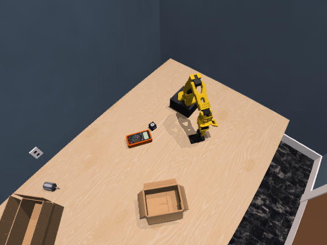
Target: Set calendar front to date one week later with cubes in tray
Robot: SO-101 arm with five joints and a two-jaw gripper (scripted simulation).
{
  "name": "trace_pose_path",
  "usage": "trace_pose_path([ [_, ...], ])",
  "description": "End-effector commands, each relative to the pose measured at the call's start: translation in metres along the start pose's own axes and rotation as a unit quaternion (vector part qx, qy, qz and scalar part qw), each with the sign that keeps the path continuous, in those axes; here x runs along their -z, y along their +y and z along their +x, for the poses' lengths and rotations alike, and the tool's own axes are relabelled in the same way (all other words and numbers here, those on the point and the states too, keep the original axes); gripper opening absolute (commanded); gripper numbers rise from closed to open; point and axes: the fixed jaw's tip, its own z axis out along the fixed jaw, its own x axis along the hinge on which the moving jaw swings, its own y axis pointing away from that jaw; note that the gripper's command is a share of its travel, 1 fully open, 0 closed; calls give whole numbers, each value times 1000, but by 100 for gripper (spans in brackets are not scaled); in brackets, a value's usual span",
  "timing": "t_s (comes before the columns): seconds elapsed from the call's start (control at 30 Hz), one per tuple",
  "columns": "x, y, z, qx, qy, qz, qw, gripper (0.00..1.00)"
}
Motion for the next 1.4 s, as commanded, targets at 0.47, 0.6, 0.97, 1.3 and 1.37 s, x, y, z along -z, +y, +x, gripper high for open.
trace_pose_path([
  [0.47,-4,19,103,-273,-5,-10,962,0],
  [0.6,-4,27,117,-315,-6,-10,949,0],
  [0.97,-4,29,121,-326,-6,-10,945,0],
  [1.3,-6,29,121,-326,-6,-10,945,0],
  [1.37,-6,29,121,-326,-6,-10,945,0],
])
